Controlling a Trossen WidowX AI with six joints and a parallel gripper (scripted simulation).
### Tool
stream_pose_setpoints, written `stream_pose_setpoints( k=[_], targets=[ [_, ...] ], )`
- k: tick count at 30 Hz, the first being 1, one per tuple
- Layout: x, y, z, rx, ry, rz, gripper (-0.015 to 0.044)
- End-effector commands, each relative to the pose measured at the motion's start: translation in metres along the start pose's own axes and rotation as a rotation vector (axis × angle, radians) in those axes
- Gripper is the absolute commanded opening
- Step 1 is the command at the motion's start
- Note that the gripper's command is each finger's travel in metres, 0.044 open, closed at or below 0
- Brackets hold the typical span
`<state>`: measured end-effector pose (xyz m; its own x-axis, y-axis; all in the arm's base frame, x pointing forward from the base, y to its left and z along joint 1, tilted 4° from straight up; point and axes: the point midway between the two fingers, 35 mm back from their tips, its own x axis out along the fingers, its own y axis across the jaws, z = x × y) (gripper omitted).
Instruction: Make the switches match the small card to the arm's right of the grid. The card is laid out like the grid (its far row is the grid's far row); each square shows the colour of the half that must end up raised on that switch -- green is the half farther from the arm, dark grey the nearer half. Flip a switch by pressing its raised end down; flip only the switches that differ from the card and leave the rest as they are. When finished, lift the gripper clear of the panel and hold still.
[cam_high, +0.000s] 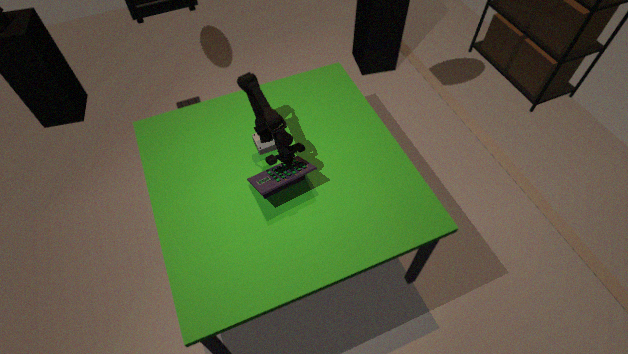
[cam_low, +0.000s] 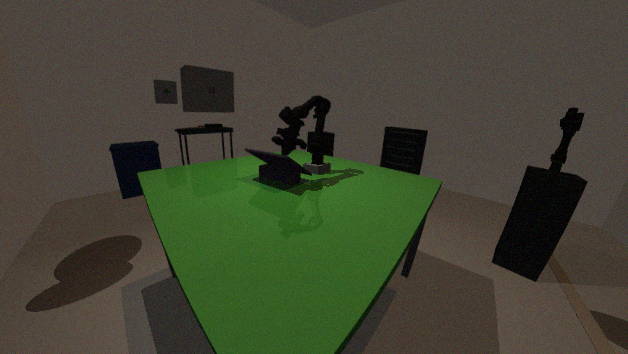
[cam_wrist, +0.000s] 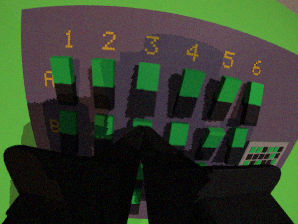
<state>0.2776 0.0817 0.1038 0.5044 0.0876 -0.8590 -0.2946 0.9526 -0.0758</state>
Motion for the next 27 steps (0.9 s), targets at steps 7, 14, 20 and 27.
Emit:
stream_pose_setpoints(
  k=[7,14,20,27],
  targets=[
    [-0.023,0.000,0.001,-0.001,-0.008,0.002,0.0000],
    [-0.064,0.001,-0.003,-0.003,-0.021,0.006,0.0000],
    [-0.070,-0.014,-0.033,-0.004,-0.018,0.005,0.0000],
    [-0.070,-0.014,-0.033,-0.004,-0.018,0.005,0.0000]
  ],
)
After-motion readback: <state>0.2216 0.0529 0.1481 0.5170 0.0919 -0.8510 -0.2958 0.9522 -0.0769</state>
